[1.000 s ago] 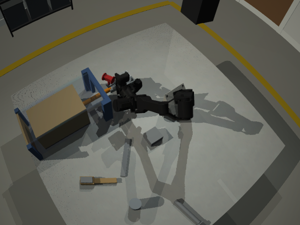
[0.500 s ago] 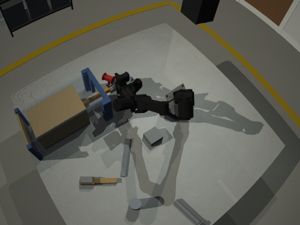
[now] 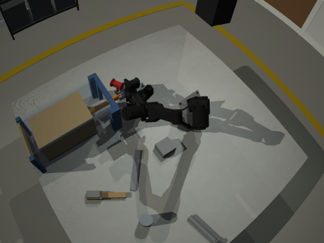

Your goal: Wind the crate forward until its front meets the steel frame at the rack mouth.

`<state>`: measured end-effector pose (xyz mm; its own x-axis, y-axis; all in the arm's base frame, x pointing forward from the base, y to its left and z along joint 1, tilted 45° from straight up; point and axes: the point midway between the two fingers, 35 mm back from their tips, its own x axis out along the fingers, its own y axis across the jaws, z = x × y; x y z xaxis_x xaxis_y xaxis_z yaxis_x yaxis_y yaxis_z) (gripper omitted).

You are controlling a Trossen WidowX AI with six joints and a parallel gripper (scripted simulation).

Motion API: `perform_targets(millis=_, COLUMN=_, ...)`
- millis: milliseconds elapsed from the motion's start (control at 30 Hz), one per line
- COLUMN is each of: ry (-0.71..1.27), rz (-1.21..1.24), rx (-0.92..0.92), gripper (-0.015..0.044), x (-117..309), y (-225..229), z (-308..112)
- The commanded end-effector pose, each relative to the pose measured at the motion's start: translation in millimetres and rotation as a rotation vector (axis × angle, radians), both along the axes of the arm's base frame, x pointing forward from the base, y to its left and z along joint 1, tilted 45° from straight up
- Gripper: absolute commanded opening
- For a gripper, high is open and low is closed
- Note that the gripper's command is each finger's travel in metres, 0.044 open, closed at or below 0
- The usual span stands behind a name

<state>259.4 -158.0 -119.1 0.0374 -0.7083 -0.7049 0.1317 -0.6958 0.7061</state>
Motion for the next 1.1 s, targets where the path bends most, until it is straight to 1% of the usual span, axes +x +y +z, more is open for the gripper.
perform_targets(millis=0, ry=0.004, rz=0.002, rx=-0.004, gripper=0.024, x=-0.2, y=-0.7, z=0.8)
perform_targets(millis=333, ry=0.0, rz=0.0, rx=0.003, gripper=0.024, x=1.3, y=5.5, z=4.2)
perform_targets(millis=467, ry=0.001, rz=-0.001, rx=0.014, gripper=0.024, x=4.2, y=34.5, z=28.4)
perform_targets(millis=600, ry=0.003, rz=0.0, rx=0.009, gripper=0.024, x=-2.5, y=73.5, z=68.4)
perform_targets(millis=667, ry=0.003, rz=0.0, rx=0.005, gripper=0.024, x=-5.0, y=79.9, z=76.1)
perform_targets(millis=900, ry=0.004, rz=0.0, rx=0.008, gripper=0.024, x=-2.3, y=74.8, z=81.2)
perform_targets(millis=1067, ry=0.004, rz=0.005, rx=0.015, gripper=0.024, x=9.1, y=36.5, z=118.5)
